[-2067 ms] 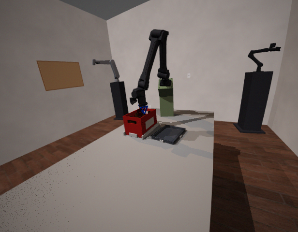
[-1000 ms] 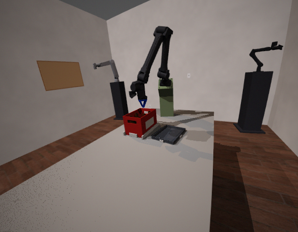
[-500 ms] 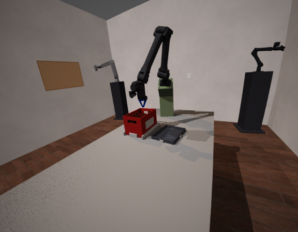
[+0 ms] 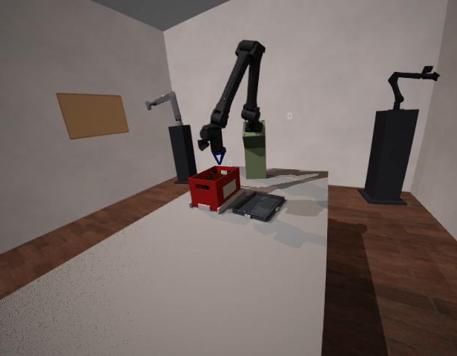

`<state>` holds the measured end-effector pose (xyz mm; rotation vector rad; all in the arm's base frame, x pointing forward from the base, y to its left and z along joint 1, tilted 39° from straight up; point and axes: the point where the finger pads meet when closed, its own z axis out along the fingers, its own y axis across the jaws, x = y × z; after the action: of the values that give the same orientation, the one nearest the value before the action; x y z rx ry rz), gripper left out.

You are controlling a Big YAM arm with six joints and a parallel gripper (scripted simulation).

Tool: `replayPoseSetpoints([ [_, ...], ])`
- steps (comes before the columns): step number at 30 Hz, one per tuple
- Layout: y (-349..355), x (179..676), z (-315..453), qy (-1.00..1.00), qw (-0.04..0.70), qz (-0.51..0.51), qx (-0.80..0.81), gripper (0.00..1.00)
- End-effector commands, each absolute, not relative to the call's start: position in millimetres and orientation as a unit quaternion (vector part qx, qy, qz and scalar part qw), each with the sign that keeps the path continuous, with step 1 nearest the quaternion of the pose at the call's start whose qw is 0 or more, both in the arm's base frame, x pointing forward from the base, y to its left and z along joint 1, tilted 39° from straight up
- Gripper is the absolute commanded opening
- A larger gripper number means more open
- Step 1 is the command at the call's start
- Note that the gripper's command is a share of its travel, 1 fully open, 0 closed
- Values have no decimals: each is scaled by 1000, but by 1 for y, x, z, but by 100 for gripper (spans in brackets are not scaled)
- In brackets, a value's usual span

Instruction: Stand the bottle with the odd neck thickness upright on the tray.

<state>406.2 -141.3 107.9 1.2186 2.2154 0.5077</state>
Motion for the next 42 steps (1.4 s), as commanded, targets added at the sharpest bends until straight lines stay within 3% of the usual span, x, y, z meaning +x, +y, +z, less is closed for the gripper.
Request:
replayPoseSetpoints([
  [1,-140,401,106,828,274,188,451,0],
  [10,-237,453,141,825,281,186,454,0],
  [15,-241,467,146,831,279,190,442,0],
  [16,-241,467,146,831,279,190,442,61],
  [42,-244,455,140,827,278,187,450,61],
])
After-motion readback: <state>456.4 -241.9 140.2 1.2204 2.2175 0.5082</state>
